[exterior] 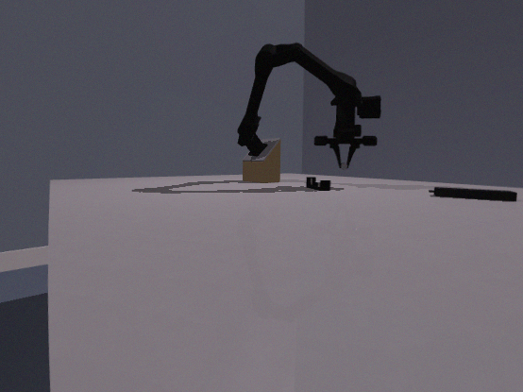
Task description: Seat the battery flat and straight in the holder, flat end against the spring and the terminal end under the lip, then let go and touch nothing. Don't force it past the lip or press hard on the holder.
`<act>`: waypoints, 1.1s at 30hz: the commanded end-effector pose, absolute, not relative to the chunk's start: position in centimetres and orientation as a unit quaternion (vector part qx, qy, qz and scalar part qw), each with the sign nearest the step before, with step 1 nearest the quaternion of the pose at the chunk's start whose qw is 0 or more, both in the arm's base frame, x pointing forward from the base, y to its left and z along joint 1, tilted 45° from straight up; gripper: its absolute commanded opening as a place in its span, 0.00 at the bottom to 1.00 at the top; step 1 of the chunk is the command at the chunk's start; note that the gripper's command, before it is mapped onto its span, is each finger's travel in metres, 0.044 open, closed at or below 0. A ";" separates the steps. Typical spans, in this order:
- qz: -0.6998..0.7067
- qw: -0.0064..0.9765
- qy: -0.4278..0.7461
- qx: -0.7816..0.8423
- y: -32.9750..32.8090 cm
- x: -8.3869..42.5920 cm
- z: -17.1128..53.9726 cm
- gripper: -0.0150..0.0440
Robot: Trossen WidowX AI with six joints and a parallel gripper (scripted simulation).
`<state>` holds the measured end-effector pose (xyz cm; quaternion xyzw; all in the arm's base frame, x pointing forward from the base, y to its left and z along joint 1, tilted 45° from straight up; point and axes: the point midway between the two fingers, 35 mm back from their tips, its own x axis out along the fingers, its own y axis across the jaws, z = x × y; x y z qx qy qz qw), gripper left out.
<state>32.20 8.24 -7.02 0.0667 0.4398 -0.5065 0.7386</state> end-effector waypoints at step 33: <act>-0.381 0.653 0.648 -0.093 -1.7 31.1 -0.6 0.36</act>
